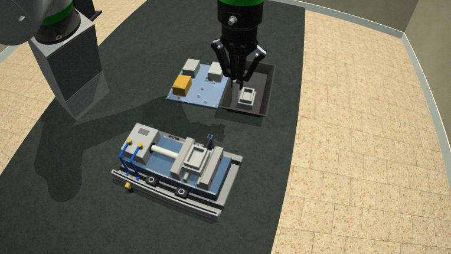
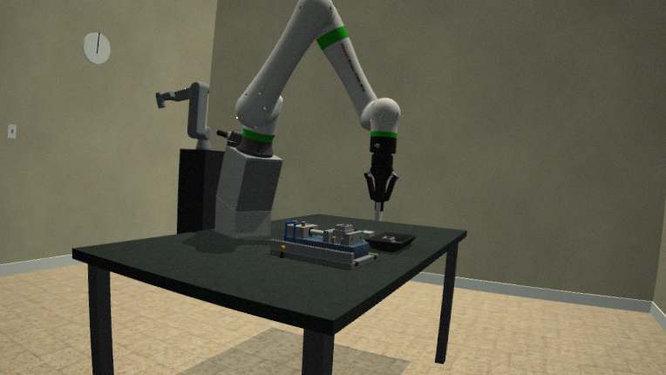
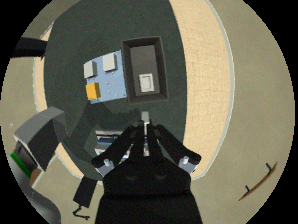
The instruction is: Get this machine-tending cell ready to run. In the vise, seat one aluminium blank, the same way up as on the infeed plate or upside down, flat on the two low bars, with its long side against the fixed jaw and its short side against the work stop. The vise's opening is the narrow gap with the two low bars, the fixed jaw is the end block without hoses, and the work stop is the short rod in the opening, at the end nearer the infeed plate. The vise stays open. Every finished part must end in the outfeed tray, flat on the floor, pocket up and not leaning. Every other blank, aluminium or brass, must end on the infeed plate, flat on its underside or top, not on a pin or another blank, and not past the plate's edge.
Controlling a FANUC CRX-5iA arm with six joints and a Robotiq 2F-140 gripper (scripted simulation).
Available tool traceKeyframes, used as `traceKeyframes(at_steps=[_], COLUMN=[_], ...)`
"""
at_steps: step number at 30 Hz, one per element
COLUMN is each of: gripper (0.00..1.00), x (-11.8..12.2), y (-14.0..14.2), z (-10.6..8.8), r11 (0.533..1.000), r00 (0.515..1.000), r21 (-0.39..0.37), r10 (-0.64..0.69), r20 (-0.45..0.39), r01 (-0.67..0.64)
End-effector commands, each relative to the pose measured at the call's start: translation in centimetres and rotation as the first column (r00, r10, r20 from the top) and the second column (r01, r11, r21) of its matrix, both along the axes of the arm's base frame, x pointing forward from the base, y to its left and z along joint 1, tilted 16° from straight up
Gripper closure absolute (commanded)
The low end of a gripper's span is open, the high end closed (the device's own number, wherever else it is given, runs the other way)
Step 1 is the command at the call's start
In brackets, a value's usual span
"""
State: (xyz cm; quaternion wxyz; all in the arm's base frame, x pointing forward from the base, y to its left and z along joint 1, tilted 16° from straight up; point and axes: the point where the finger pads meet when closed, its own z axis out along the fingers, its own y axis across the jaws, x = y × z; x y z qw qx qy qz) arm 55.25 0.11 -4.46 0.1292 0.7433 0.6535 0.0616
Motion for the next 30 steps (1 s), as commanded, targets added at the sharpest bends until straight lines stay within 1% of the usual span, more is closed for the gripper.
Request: traceKeyframes(at_steps=[1, 10, 19, 30], gripper=[1.00, 1.00, 1.00, 1.00], x=[0.0, 0.0, -0.2, -0.8], y=[0.0, 0.0, 0.1, 0.4], z=[0.0, 0.1, 0.7, 3.2], r11=[1.000, 1.000, 1.000, 1.000], r00=[1.000, 1.000, 1.000, 1.000], r21=[0.000, 0.000, 0.000, 0.000], r10=[0.000, 0.000, 0.000, 0.000], r20=[0.000, 0.000, 0.000, 0.000], r01=[0.000, 0.000, 0.000, 0.000])
